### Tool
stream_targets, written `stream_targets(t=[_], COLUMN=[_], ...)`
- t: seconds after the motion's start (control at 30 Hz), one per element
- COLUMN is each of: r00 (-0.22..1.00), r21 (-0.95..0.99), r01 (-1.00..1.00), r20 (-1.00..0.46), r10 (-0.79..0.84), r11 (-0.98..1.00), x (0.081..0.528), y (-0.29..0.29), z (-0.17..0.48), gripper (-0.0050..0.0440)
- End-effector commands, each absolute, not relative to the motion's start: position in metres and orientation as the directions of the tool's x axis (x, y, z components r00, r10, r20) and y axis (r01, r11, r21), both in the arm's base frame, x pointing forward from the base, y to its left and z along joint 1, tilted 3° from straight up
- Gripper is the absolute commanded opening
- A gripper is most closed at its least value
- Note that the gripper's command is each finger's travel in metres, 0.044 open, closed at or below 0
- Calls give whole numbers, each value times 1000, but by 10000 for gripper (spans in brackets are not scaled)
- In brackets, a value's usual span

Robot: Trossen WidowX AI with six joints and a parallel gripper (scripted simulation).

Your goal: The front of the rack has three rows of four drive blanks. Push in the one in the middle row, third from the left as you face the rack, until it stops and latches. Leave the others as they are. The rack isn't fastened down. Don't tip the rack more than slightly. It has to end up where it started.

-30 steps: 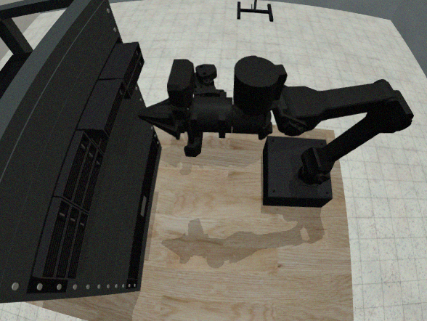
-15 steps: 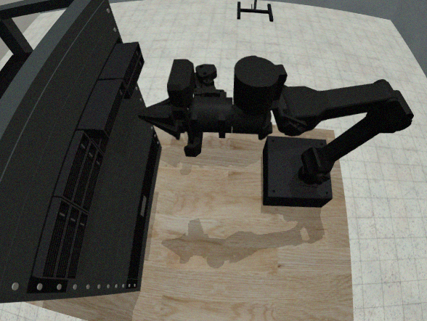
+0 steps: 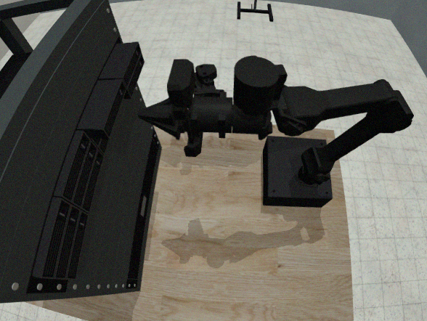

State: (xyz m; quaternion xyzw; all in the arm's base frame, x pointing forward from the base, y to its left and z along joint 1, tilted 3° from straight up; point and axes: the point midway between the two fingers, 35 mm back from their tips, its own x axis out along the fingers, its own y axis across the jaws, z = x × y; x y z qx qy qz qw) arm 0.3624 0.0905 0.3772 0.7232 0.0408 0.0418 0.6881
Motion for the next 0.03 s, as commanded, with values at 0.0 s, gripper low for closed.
stream_targets(t=[0.0], r00=[993], r21=[998], r01=[-18], r20=[24], r10=[118], r11=[-57], x=[357], y=[90], z=[385], gripper=[-50])
